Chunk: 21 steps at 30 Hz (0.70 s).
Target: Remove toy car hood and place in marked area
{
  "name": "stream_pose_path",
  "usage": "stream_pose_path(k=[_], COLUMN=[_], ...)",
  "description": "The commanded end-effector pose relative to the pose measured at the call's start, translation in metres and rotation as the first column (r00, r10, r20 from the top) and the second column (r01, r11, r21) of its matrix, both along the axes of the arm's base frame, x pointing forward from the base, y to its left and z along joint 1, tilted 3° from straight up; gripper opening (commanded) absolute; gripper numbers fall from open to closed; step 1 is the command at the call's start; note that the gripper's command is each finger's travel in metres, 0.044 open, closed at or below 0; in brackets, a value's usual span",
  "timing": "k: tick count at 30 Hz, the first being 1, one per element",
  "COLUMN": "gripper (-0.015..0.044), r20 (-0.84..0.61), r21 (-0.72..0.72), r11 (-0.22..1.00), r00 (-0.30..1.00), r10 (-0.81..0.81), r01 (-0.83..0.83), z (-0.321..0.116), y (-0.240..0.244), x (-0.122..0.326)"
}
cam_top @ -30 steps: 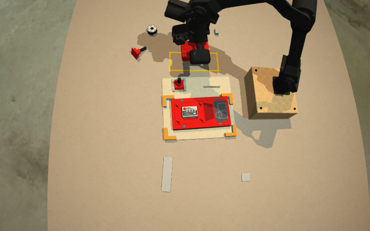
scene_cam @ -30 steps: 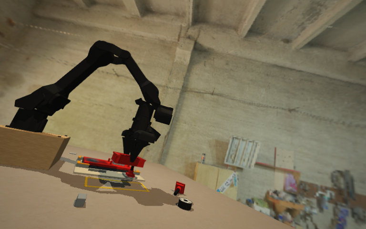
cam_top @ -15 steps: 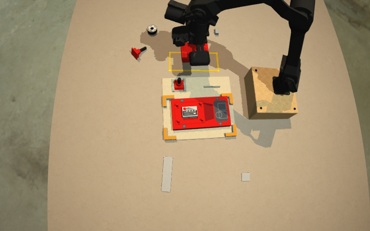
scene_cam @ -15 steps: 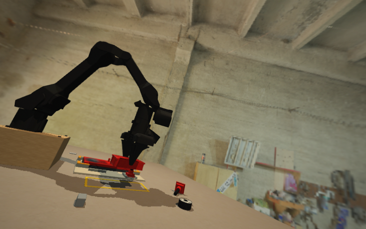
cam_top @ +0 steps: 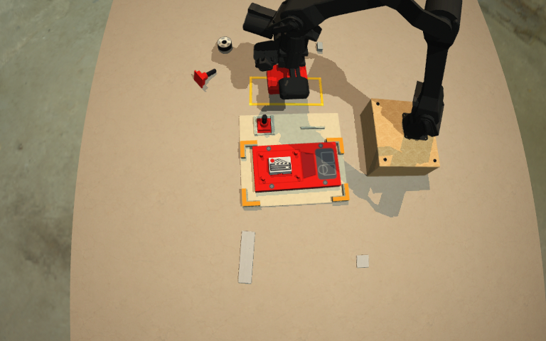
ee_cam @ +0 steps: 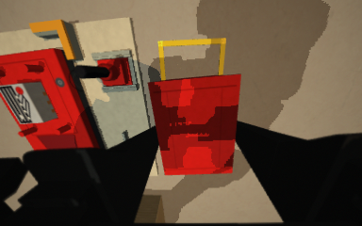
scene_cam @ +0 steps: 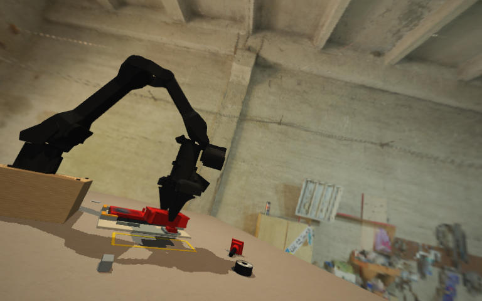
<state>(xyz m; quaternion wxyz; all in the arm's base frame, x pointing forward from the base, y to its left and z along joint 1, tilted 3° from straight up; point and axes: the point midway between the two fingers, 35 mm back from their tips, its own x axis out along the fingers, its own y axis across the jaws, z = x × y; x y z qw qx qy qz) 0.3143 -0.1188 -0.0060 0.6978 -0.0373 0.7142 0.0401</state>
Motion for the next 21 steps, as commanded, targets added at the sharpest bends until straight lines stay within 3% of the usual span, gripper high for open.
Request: stream_pose_path(k=[1,21], gripper=[0.0000,0.0000], r20=[-0.004,-0.005], r21=[-0.004,-0.004], r11=[1.000,1.000], r00=[1.000,1.000], r10=[0.003,0.003], r01=[-0.003,-0.003], z=[-0.003,-0.016], y=[-0.001,0.000], x=[-0.001,-0.002])
